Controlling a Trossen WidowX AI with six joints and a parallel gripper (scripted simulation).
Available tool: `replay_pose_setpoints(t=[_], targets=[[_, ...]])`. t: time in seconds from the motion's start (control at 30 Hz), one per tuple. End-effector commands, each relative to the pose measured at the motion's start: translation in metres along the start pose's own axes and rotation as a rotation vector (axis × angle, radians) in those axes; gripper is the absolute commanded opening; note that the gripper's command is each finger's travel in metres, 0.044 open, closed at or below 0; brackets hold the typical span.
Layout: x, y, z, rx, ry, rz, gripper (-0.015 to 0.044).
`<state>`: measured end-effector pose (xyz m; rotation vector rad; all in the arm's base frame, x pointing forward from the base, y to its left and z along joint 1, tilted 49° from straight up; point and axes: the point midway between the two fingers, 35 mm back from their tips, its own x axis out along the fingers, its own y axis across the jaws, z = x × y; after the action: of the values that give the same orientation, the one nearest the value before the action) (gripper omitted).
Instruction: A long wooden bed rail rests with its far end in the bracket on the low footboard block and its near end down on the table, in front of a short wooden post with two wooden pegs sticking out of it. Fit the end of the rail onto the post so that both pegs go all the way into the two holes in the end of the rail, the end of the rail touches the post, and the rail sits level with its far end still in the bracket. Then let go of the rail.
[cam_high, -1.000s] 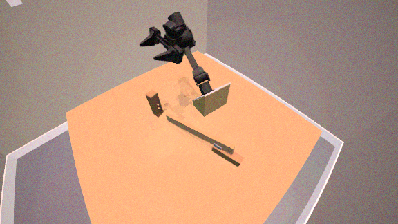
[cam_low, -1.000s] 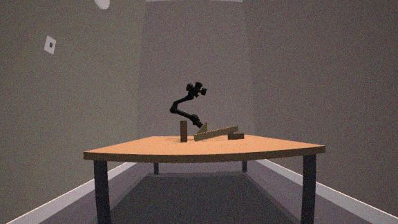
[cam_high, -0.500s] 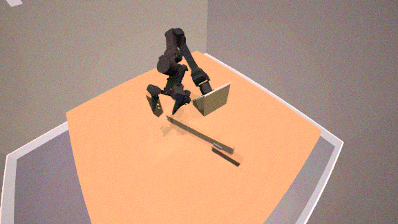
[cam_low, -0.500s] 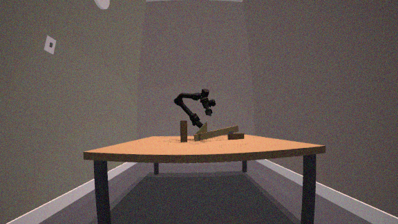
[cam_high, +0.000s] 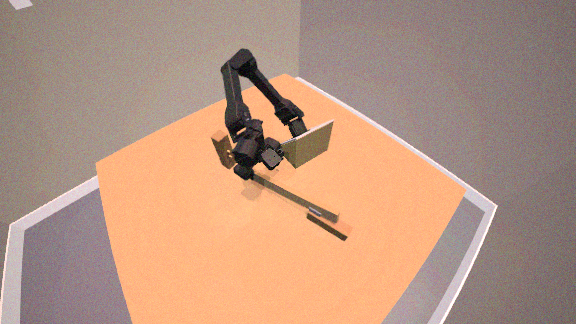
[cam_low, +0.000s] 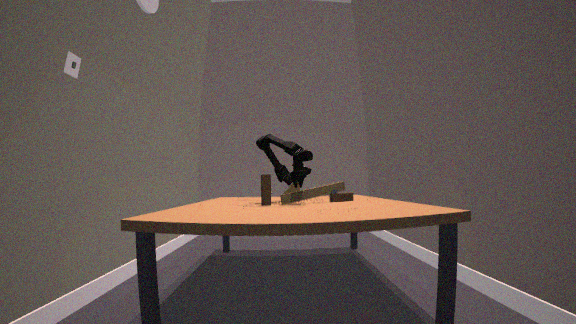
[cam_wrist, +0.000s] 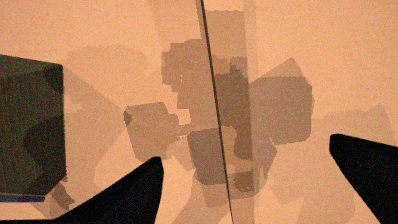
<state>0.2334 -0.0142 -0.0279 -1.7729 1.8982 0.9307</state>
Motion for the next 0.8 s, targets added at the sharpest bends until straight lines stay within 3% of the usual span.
replay_pose_setpoints(t=[0.0, 0.77], targets=[[0.003, 0.001, -0.003, -0.013, 0.001, 0.022, 0.044], [0.039, -0.001, -0.003, -0.013, -0.001, 0.02, 0.044]])
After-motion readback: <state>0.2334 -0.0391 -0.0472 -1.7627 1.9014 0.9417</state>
